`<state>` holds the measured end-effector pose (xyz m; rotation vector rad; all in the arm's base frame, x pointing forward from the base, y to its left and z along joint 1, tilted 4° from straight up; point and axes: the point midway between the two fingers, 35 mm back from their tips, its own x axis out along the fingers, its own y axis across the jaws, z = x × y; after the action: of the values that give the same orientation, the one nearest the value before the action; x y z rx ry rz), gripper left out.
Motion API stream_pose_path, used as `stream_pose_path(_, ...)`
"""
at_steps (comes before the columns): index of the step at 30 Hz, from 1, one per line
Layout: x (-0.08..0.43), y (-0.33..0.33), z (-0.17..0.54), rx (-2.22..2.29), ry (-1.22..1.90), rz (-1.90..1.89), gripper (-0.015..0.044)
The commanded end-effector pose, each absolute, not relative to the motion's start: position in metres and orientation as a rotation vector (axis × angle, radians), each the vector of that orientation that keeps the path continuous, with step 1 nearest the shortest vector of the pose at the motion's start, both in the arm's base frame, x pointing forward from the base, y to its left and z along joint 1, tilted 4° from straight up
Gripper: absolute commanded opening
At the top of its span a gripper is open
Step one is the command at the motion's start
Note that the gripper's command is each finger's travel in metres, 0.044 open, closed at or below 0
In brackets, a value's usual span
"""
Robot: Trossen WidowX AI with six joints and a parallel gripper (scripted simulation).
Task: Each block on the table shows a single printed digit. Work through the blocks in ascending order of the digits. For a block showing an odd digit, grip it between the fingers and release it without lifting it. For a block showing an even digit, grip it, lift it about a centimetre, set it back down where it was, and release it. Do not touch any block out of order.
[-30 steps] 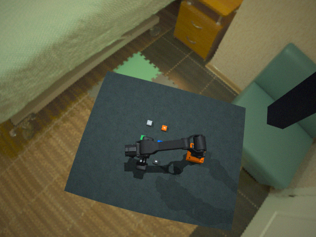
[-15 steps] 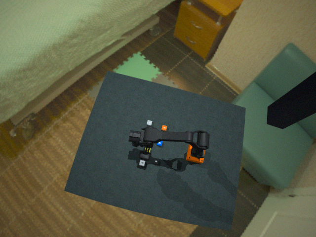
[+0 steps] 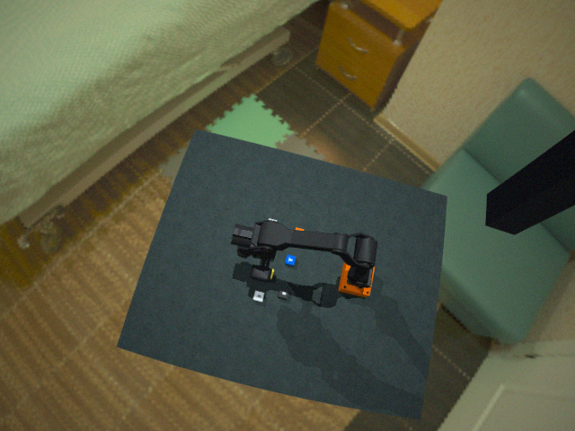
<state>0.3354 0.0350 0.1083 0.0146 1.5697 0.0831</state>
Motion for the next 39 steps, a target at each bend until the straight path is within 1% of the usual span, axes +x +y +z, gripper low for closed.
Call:
stream_pose_path(1,0.354,-0.004,0.105,0.023,1.571,0.071,0.0400)
stream_pose_path(4,0.360,-0.016,0.105,0.021,1.569,0.066,0.0400)
stream_pose_path(23,0.361,-0.018,0.104,0.021,1.569,0.065,0.0400)
stream_pose_path(30,0.357,-0.116,0.100,0.013,1.570,0.057,0.0400)
stream_pose_path(39,0.356,-0.118,0.100,0.013,1.570,0.057,0.0400)
